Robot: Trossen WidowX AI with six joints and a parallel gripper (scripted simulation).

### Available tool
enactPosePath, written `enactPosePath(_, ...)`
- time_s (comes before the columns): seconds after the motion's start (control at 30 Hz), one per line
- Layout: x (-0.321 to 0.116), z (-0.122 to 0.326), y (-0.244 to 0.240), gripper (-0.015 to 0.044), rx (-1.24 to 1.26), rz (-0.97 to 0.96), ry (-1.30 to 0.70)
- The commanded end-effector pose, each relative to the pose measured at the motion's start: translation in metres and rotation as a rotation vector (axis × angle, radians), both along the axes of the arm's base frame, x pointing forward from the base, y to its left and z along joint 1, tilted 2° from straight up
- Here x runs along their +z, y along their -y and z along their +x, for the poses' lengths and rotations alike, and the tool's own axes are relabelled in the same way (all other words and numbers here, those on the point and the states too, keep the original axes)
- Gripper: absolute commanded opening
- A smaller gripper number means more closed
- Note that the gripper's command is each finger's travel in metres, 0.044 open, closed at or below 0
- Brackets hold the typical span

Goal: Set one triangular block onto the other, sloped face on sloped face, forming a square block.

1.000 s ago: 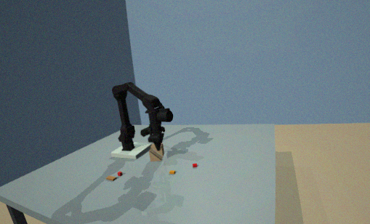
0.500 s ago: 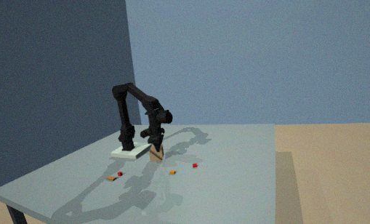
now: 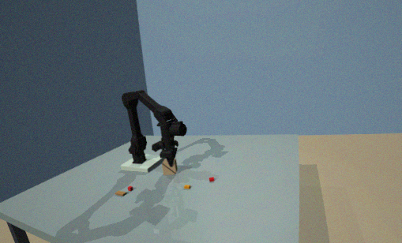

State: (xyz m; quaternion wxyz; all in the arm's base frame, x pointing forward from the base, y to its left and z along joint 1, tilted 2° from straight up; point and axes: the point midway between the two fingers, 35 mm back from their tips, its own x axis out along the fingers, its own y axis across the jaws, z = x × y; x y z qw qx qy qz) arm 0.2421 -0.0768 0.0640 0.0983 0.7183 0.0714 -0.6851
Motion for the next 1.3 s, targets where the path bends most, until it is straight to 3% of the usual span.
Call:
enactPosePath(0.0,-0.0031,-0.0011,-0.0004,0.0000,0.003,0.005,0.001)
enactPosePath(1.27,-0.0066,-0.0028,0.0003,0.0000,0.000,0.004,-0.001)
